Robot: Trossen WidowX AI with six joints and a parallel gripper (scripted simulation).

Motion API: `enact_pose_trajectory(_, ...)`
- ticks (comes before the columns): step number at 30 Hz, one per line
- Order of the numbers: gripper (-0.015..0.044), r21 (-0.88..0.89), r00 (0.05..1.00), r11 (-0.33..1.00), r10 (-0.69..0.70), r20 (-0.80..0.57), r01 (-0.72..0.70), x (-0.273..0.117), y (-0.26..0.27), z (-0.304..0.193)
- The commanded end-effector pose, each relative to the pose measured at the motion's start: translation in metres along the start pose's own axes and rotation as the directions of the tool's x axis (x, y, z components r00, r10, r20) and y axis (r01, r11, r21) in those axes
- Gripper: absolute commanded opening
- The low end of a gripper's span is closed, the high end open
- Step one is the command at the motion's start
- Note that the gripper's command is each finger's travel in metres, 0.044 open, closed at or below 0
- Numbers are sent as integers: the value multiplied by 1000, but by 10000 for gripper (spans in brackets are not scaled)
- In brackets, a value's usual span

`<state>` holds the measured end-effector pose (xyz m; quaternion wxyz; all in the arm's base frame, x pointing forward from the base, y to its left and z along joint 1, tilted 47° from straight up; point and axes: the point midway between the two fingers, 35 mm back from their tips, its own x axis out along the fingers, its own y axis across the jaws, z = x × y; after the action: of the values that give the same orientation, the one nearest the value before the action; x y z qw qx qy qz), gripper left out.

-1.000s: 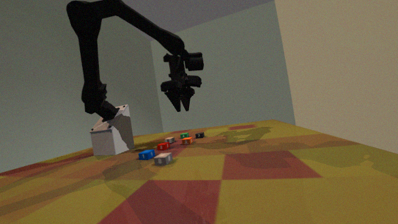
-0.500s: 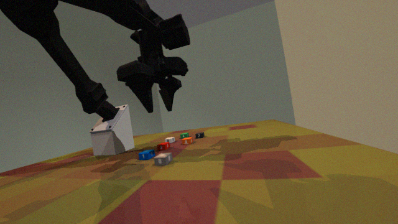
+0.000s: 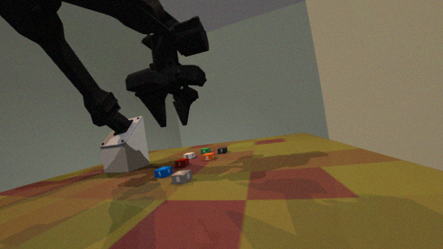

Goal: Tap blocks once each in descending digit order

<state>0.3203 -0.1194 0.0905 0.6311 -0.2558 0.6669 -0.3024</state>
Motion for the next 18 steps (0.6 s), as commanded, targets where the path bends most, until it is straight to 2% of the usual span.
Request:
enact_pose_trajectory(1,400,-6,1000,1000,-3,-1,3,0,-1,0)
enact_pose_trajectory(6,400,-6,1000,1000,-2,0,2,0,3,1)
enact_pose_trajectory(15,400,-5,1000,1000,8,1,-8,-1,155,7)
enact_pose_trajectory(18,400,-5,1000,1000,6,0,-6,-1,164,5)
